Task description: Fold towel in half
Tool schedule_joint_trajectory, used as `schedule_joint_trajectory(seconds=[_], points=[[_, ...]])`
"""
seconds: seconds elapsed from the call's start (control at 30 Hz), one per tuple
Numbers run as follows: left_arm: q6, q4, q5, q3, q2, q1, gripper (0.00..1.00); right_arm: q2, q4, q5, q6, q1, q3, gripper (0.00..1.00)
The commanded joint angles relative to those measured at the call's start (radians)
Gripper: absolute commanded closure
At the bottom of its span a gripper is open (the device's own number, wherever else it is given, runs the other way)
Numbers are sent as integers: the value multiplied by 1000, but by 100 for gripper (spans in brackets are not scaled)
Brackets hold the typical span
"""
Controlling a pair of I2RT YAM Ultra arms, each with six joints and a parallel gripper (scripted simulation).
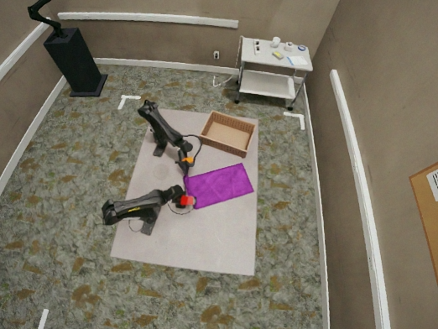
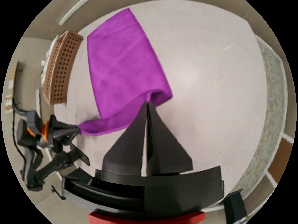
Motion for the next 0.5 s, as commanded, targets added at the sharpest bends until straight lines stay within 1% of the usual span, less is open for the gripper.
schedule_joint_trajectory(seconds=[0.0, 0.03, 0.07, 0.2, 0.23, 0.33, 0.37, 0.47], points=[[-120, 110, -124, -24, -42, -43, 100, 32, 73, -155, -119, -52, 48, 100], [-124, 115, -134, -27, -43, -47, 100, 38, 73, -167, -123, -59, 50, 100], [-103, 91, -155, 37, 12, 31, 100, 143, 126, -172, -141, -77, 93, 100], [-105, 103, -162, 47, 35, 19, 100, 184, 137, -194, -146, -84, 113, 100], [2, 43, -65, 105, 97, 128, 100, 266, 192, -129, -66, -50, 158, 100], [7, 55, -59, 125, 117, 126, 100, 289, 203, -128, -66, -51, 169, 100], [80, 15, -8, 174, 169, 214, 100, 375, 256, -98, -11, -45, 216, 100], [84, 9, -3, 183, 177, 215, 100, 384, 259, -96, -10, -45, 222, 100]])
